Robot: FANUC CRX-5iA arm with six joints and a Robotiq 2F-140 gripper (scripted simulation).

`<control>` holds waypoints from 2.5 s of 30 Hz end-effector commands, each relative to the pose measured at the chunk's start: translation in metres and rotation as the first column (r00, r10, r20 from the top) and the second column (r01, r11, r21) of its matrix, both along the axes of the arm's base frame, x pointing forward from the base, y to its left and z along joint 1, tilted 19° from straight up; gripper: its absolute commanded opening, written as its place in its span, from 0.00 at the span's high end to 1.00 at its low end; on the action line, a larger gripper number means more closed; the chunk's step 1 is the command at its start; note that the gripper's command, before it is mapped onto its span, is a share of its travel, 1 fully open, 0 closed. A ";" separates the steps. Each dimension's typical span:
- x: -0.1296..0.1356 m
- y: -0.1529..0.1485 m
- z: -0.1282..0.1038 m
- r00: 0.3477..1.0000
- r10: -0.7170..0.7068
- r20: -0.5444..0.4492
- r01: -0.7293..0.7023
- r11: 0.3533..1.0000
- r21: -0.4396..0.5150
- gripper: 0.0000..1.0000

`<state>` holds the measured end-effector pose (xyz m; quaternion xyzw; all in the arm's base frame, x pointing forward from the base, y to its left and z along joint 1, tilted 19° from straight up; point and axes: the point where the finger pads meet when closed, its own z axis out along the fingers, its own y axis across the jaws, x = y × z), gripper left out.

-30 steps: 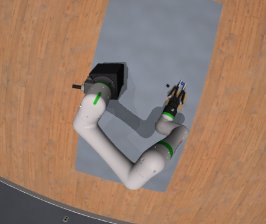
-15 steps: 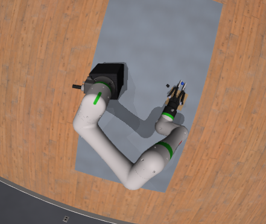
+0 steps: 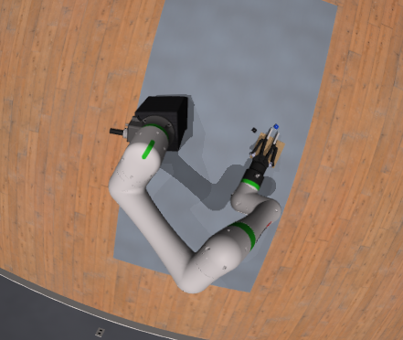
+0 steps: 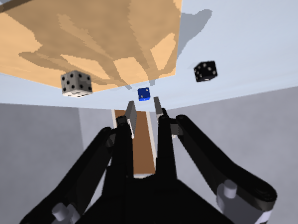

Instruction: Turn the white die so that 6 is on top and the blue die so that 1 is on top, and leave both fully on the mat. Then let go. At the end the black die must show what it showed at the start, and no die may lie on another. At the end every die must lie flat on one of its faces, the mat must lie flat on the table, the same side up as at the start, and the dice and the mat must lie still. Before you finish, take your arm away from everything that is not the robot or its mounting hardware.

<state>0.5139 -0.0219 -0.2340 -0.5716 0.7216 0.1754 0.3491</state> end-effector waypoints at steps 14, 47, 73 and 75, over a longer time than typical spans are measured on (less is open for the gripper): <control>-0.002 0.004 0.023 1.000 0.000 0.000 0.000 1.000 0.000 0.79; -0.001 0.038 0.064 0.994 -0.061 -0.092 0.030 0.951 -0.308 0.79; 0.009 0.067 0.074 0.973 -0.167 -0.160 0.025 0.763 -0.646 0.79; 0.010 0.069 0.075 0.971 -0.177 -0.161 0.024 0.743 -0.669 0.79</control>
